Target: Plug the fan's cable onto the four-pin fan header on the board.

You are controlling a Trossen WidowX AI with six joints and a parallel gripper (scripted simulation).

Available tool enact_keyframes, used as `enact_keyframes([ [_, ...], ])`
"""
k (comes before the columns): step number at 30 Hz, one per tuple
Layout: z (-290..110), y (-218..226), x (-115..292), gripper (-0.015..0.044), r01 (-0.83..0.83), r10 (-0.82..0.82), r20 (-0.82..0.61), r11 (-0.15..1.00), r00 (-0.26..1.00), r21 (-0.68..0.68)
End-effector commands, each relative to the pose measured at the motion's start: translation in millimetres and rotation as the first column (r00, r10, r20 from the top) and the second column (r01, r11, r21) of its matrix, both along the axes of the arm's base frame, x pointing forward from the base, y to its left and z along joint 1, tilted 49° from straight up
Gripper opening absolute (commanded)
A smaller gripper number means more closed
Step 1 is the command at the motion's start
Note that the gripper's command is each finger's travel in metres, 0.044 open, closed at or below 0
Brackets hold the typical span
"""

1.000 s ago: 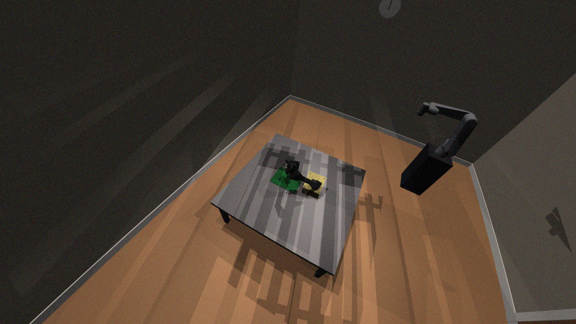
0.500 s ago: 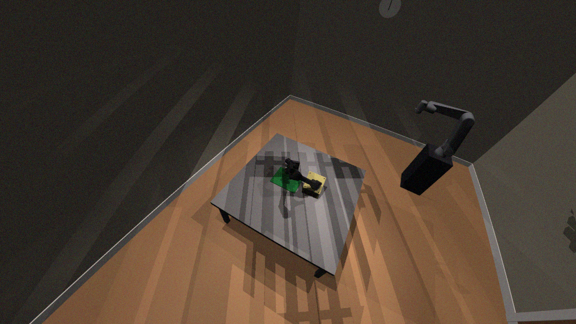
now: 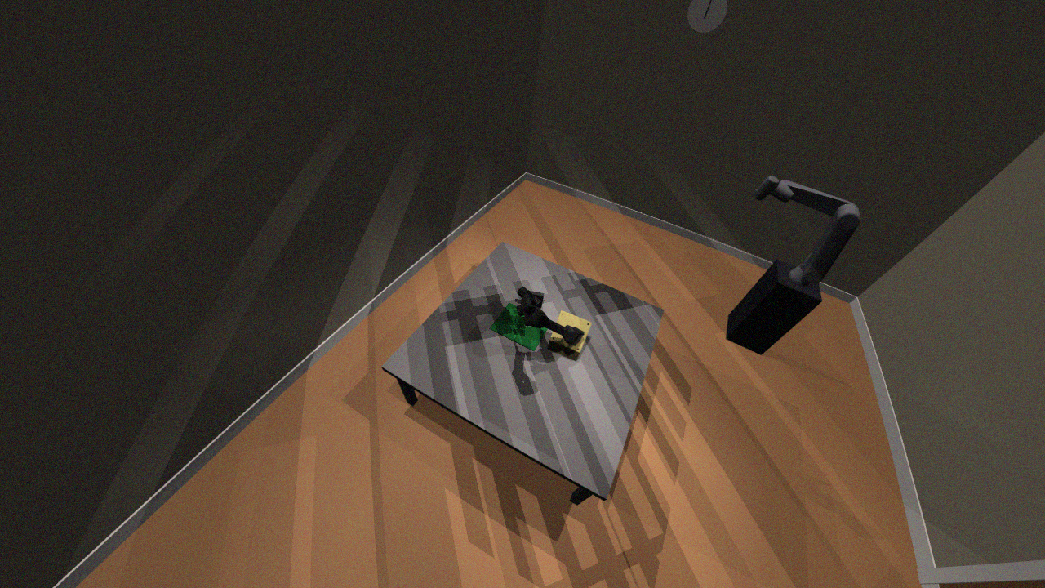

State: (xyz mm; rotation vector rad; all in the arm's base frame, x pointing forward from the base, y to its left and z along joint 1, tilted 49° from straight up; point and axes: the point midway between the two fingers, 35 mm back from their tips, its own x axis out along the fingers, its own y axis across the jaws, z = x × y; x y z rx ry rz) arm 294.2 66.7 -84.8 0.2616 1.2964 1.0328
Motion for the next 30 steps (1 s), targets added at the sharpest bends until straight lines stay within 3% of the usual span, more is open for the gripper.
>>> enact_keyframes([
  [1,-0.8,1.3,-0.3,0.0,0.002,-0.002,-0.002,1.0,1.0,0.002],
  [30,-3.9,5.1,-0.8,0.0,0.002,-0.002,-0.002,1.0,1.0,0.003],
])
